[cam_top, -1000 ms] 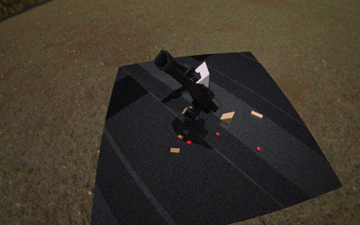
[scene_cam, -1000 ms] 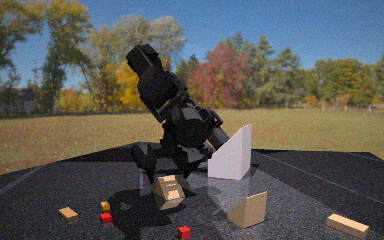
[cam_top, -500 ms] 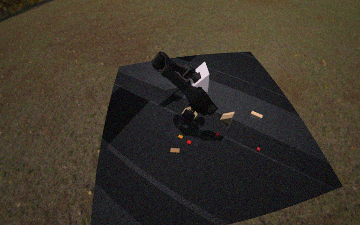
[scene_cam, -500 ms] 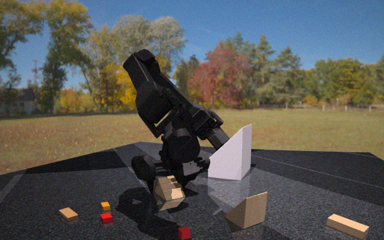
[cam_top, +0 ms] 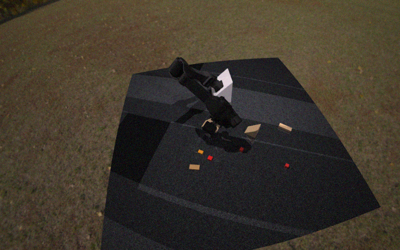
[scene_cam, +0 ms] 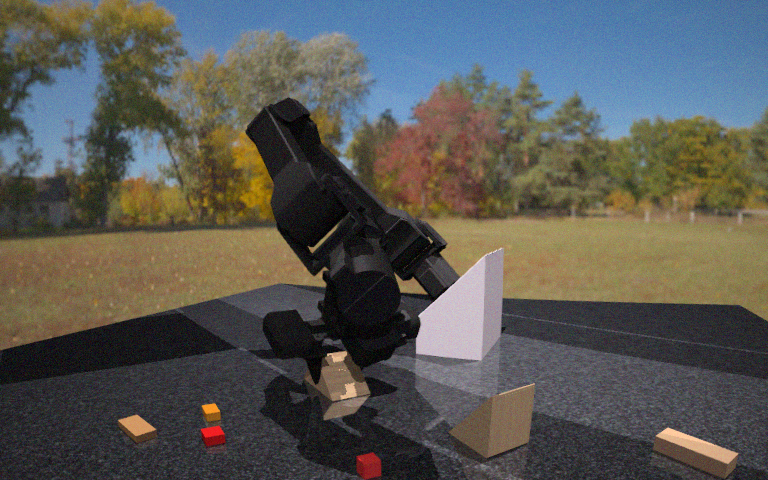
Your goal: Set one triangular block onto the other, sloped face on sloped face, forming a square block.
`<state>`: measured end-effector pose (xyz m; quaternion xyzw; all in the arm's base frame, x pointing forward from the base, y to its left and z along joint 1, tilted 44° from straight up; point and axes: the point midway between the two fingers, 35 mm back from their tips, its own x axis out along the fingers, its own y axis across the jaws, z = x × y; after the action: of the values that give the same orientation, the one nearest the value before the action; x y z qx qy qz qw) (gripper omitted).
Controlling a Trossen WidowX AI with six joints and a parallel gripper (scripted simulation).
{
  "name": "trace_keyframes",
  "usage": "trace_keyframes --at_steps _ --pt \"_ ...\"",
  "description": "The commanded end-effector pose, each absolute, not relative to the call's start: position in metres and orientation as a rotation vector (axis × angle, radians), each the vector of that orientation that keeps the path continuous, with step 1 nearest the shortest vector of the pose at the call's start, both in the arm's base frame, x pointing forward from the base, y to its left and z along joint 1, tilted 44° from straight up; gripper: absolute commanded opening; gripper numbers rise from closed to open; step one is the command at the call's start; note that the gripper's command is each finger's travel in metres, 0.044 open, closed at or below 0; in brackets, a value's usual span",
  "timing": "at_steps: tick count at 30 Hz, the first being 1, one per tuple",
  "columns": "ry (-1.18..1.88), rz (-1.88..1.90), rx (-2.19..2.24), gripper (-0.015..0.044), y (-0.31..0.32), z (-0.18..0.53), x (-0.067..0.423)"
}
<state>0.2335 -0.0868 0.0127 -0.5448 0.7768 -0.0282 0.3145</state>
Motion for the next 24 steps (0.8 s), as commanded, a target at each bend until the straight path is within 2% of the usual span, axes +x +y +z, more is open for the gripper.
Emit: trace_keyframes --at_steps 1,6,24 --pt "2.046 -0.077 -1.436 0.0131 -0.087 0.013 0.234" --pt "2.045 -0.067 -1.441 0.0 -0.08 0.019 0.235" --pt "2.051 -0.015 -1.488 0.0 -0.022 0.079 0.234"
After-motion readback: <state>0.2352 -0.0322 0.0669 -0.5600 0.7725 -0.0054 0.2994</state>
